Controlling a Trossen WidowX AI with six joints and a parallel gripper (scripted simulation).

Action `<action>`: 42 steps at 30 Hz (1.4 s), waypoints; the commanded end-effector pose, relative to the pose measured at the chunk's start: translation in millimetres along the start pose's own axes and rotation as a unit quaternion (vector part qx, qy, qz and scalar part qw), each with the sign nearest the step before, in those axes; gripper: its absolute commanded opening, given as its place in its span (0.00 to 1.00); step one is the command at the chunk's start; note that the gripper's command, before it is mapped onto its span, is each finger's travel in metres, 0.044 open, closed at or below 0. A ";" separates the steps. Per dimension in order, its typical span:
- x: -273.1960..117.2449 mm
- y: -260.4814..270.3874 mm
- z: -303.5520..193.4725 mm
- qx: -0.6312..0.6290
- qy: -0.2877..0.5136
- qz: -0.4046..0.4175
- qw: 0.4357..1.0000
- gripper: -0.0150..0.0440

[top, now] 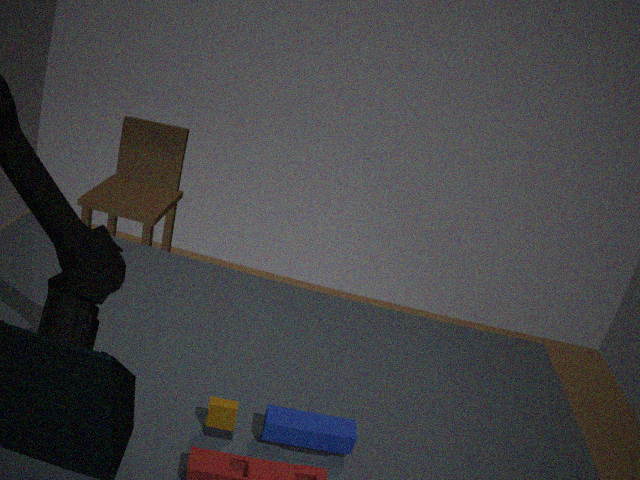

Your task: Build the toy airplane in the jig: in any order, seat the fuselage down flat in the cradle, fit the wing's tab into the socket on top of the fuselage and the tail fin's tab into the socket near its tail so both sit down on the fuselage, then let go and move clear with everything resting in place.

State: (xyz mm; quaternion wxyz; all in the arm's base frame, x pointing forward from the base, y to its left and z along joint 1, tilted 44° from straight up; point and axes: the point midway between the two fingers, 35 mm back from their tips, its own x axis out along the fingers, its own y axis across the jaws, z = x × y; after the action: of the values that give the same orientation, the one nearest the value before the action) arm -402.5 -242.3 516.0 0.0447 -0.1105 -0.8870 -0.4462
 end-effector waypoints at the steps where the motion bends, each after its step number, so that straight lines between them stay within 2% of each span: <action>1: 0.0 0.0 0.0 0.000 0.000 0.000 1.000 0.98; 4: -0.1 18.0 1.1 0.032 0.008 0.015 0.999 1.00; 10: -9.8 102.1 11.6 0.155 0.040 0.090 0.983 1.00; 19: -56.2 213.8 38.5 0.247 0.072 0.193 0.947 1.00; 26: -93.9 284.4 62.6 0.356 0.122 0.263 0.888 1.00; 34: -175.7 379.6 112.5 0.442 0.187 0.375 0.793 1.00; 42: -271.8 440.8 167.7 0.505 0.249 0.472 0.678 1.00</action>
State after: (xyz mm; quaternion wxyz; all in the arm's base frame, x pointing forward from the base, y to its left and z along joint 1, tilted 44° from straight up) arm -67.3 85.1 716.2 0.4836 -0.3480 -0.7963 0.1048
